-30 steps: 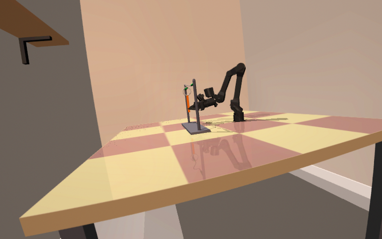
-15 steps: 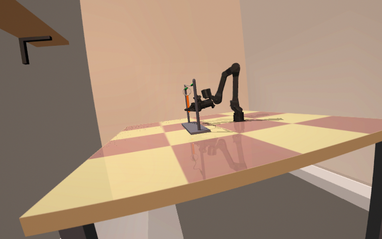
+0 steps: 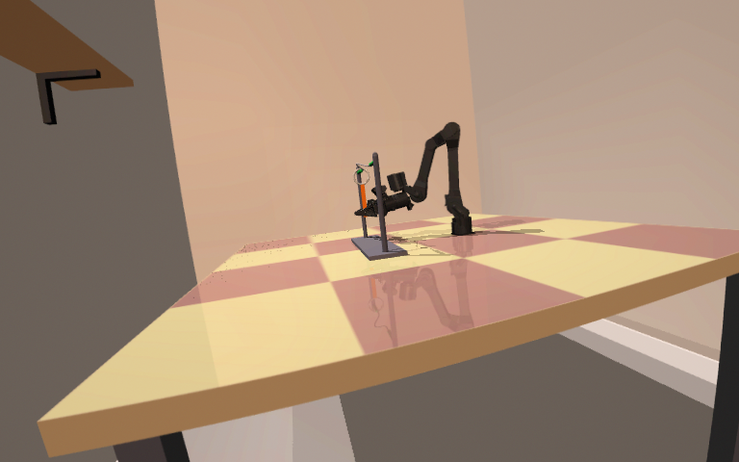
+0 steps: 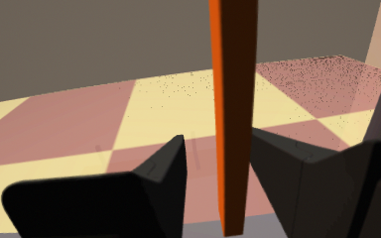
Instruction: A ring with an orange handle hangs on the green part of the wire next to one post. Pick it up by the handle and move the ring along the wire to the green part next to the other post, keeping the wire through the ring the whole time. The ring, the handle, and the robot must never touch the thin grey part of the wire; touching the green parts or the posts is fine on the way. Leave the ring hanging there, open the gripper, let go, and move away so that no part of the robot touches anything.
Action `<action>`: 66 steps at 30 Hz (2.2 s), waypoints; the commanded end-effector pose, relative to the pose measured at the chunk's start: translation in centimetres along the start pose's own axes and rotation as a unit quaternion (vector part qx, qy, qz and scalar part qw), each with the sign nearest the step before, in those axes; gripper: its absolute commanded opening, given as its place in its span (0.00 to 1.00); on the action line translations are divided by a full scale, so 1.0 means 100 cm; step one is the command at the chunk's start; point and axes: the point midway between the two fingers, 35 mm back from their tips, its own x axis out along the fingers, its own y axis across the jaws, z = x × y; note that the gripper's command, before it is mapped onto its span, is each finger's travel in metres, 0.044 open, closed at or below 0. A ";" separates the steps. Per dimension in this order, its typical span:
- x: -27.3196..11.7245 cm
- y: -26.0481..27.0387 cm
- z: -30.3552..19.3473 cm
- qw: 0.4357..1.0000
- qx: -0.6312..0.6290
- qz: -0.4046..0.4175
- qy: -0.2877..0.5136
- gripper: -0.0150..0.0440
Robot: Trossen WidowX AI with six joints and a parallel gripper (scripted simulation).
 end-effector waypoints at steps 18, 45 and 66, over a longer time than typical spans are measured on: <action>0.001 -0.001 -0.002 1.000 0.003 -0.001 0.002 0.53; 0.000 0.000 0.001 1.000 0.001 0.000 0.002 0.00; -0.002 -0.001 0.018 1.000 0.001 -0.002 0.001 0.00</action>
